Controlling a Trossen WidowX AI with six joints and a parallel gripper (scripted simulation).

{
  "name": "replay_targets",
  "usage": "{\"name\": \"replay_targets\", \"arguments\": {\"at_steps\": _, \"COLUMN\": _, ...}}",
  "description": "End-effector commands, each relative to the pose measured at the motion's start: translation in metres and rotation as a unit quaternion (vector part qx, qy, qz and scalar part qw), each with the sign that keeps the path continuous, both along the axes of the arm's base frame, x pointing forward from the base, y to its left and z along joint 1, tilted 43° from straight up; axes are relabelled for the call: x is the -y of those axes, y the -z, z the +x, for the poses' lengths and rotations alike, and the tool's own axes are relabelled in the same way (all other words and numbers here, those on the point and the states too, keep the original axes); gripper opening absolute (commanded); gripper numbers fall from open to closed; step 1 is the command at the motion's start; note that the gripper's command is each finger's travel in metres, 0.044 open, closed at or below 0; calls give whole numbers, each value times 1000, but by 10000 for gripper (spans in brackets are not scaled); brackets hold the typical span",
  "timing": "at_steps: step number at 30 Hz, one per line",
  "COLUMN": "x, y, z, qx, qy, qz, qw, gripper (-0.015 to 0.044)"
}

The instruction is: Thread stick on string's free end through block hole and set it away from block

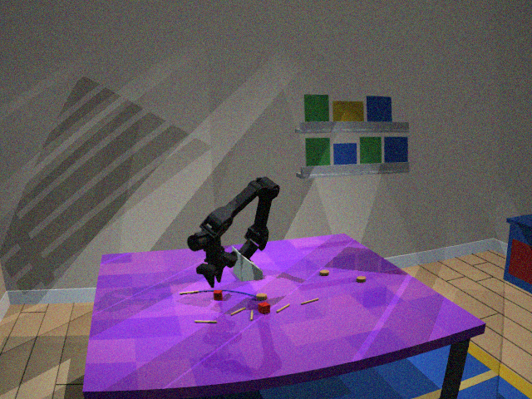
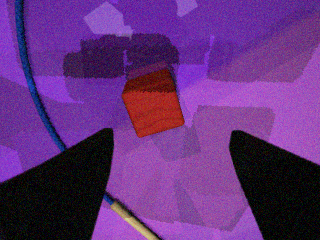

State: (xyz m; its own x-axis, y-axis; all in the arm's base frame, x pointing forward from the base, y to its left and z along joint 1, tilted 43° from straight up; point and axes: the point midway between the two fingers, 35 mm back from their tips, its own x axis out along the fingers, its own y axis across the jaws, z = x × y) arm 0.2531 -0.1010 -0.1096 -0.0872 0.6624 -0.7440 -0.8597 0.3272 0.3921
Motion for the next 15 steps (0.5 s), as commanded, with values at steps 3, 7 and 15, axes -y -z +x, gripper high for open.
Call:
{"name": "replay_targets", "arguments": {"at_steps": 3, "x": 0, "y": 0, "z": 0, "qx": 0, "qy": 0, "qz": 0, "qw": 1000, "gripper": 239}}
{"name": "replay_targets", "arguments": {"at_steps": 7, "x": 0, "y": 0, "z": 0, "qx": 0, "qy": 0, "qz": 0, "qw": 1000, "gripper": 239}}
{"name": "replay_targets", "arguments": {"at_steps": 15, "x": 0, "y": 0, "z": 0, "qx": 0, "qy": 0, "qz": 0, "qw": 1000, "gripper": 55}}
